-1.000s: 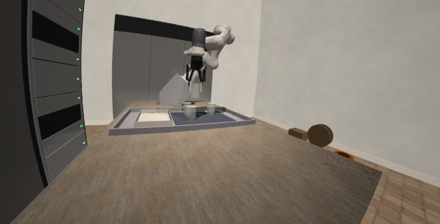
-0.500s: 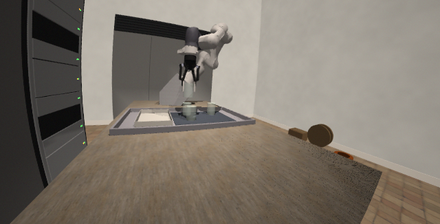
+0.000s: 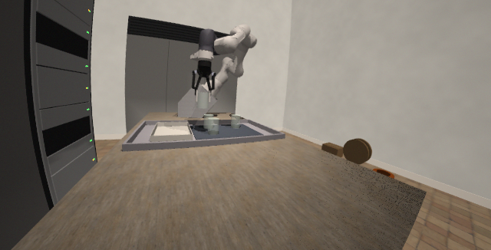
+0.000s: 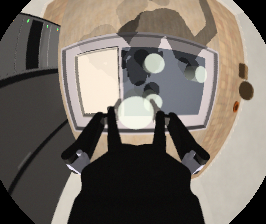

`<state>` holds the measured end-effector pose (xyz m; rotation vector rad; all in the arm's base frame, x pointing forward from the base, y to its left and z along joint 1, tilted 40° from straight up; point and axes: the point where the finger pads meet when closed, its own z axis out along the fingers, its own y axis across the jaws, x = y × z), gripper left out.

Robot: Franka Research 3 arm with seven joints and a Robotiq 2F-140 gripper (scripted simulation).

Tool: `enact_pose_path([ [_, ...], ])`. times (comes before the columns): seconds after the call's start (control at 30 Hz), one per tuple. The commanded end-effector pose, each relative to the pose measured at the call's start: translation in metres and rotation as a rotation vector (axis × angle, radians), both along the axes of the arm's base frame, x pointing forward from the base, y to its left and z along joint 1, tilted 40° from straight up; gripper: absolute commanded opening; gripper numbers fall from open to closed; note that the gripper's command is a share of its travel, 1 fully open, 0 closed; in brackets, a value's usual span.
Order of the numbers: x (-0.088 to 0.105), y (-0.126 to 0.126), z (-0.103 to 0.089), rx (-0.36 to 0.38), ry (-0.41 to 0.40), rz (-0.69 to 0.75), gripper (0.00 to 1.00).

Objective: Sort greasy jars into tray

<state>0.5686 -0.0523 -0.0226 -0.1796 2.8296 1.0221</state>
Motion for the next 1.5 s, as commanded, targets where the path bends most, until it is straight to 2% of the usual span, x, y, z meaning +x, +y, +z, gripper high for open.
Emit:
enact_pose_path([
  [0.0,-0.001,-0.011,-0.007,-0.002,-0.011,0.018,0.00],
  [1.47,0.000,-0.110,-0.090,-0.002,-0.011,0.018,0.00],
])
